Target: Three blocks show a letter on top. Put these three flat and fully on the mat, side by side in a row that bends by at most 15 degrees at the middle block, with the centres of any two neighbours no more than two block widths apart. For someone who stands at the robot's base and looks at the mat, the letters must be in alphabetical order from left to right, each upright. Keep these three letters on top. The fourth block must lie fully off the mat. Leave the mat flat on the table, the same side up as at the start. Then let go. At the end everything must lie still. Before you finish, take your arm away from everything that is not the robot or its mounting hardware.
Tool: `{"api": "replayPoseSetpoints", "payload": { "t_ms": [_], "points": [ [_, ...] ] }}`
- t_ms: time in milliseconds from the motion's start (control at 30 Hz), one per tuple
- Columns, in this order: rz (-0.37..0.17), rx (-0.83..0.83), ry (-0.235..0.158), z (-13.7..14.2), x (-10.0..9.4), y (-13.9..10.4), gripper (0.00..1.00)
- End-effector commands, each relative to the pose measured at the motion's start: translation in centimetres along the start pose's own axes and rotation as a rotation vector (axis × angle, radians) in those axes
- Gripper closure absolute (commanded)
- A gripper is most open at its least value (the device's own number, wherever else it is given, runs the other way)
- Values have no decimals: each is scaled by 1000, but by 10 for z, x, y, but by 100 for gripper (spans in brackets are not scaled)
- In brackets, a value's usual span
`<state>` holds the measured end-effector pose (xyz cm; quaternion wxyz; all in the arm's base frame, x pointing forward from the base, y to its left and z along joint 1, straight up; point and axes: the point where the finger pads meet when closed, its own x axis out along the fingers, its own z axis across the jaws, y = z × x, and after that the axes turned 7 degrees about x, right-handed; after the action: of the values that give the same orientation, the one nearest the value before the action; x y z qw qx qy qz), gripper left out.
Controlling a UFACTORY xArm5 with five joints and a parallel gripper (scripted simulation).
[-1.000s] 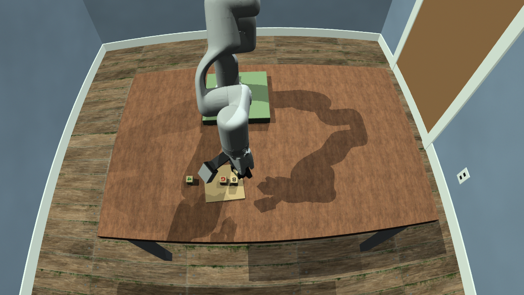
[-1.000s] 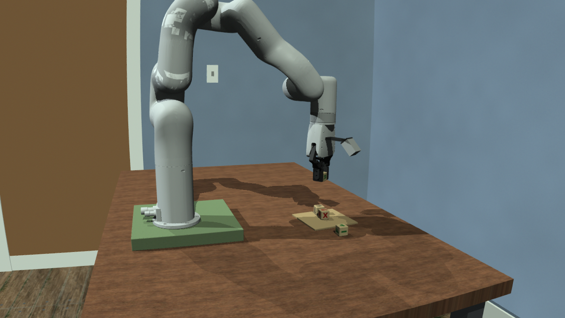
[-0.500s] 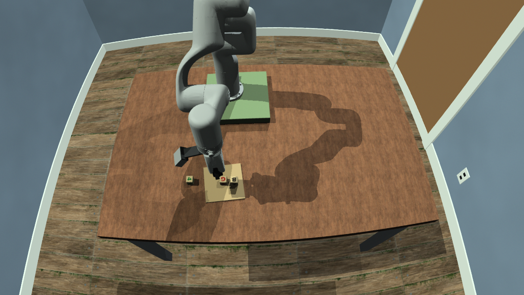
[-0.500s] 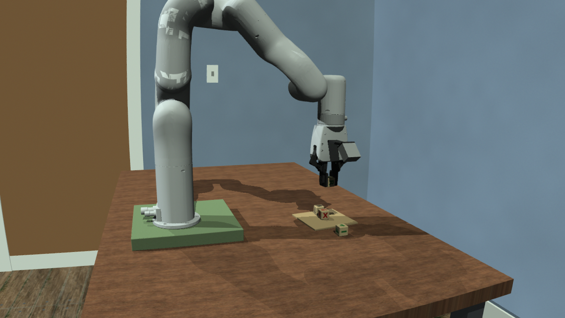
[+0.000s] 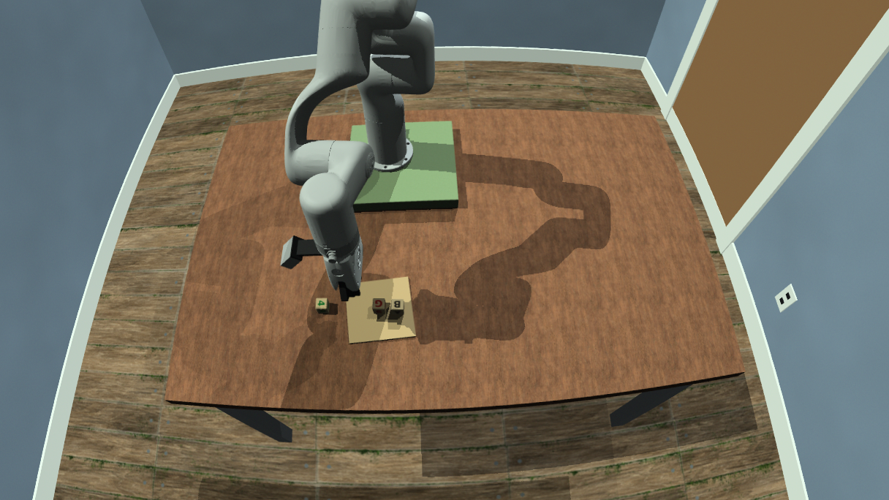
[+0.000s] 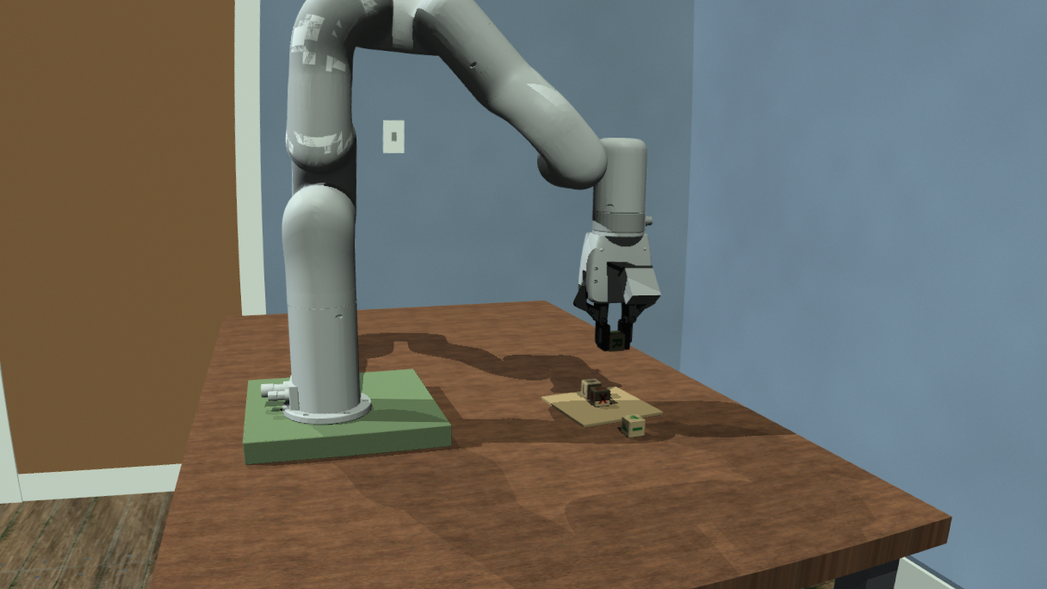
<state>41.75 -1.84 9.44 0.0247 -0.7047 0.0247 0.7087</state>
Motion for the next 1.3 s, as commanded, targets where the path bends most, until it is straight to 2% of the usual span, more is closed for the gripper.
{"api": "replayPoseSetpoints", "payload": {
  "t_ms": [0, 333, 500, 733, 800, 1000, 1267],
  "points": [
    [0, 1, 4, -1, -1, 0, 79],
    [0, 1, 4, -1, 6, 0, 79],
    [0, 1, 4, -1, 22, 0, 79],
    [0, 1, 4, -1, 56, 0, 79],
    [0, 1, 4, -1, 56, 0, 79],
    [0, 1, 4, -2, 81, 0, 79],
    [0, 1, 4, -2, 94, 0, 79]
  ]
}}
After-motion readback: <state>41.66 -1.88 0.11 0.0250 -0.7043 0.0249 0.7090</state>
